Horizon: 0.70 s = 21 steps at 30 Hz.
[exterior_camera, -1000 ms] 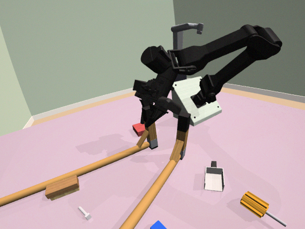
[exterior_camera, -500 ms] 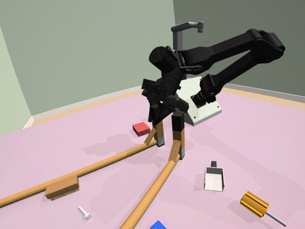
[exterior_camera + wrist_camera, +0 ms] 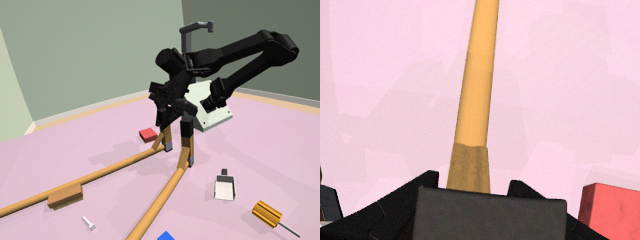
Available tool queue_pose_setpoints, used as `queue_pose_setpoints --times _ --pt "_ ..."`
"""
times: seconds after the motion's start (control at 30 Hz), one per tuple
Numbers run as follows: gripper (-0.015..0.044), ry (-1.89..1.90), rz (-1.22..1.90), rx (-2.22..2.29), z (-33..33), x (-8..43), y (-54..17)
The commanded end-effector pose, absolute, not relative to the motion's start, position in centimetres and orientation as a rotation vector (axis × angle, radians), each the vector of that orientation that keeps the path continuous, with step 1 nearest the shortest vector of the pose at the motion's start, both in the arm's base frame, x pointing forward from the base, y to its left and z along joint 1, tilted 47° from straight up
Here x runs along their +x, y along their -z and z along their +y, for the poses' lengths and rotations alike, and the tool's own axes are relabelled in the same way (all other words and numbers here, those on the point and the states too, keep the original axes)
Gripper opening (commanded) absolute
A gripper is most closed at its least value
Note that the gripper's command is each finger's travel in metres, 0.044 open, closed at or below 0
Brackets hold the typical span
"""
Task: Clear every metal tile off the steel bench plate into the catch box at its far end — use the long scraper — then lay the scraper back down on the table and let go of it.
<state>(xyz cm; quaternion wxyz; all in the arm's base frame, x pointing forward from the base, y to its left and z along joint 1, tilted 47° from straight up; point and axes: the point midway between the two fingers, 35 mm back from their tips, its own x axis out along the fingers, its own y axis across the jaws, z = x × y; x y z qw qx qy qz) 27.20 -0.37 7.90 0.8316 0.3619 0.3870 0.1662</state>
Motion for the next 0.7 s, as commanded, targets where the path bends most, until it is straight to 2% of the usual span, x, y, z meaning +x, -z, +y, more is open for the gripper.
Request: queue_pose_setpoints --times 0.0,0.67 --pt "0.0 -0.346 0.822 0.766 -1.0 27.3 -7.5" --pt "0.0 -0.343 0.831 0.758 -2.9 27.5 -5.6"
